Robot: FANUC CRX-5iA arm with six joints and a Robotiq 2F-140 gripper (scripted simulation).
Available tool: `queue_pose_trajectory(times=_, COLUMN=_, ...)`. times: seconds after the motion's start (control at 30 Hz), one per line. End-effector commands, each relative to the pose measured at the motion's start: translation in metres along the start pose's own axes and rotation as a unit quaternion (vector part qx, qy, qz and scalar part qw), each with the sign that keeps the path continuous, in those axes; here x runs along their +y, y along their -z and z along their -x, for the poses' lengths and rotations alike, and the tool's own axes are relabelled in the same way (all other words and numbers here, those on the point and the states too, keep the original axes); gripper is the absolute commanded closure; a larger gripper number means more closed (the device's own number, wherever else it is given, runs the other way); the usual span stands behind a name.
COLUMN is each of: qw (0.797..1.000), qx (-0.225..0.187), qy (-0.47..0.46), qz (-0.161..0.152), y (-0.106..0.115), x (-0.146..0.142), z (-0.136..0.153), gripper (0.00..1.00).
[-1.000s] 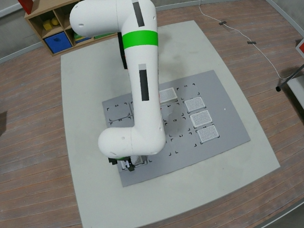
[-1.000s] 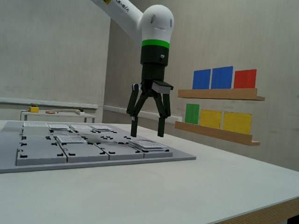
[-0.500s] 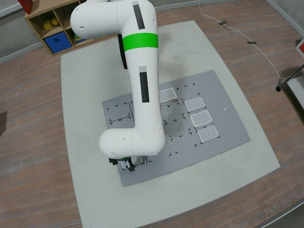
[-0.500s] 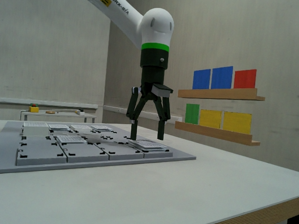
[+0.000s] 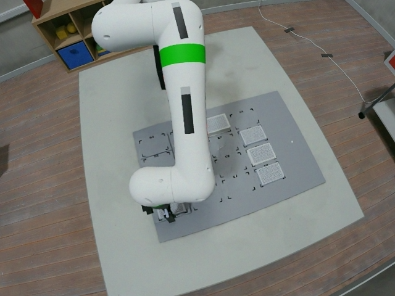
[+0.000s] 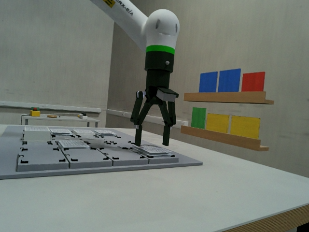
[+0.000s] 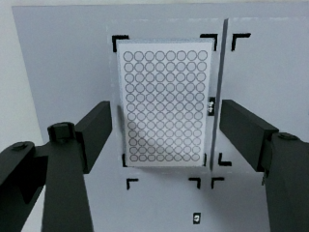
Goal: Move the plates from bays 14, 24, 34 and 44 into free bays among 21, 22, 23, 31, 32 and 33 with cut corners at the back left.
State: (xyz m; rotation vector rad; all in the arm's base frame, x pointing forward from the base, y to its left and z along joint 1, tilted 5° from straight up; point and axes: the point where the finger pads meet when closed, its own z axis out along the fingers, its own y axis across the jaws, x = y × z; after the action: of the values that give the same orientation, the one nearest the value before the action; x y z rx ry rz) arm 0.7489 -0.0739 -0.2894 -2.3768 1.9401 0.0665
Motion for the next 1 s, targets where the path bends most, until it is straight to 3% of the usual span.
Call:
queue_pose_trajectory(times=0.0, qw=1.0, qx=0.001, qy=0.0, qz=-0.001, y=-0.004, x=-0.001, z=0.0, gripper=0.3)
queue_pose_trajectory(times=0.37, qw=1.0, qx=0.0, qy=0.0, qz=-0.001, y=-0.016, x=-0.001, z=0.0, gripper=0.3)
queue_pose_trajectory(times=0.97, qw=1.0, qx=0.0, qy=0.0, qz=-0.001, y=-0.016, x=-0.001, z=0.0, gripper=0.32)
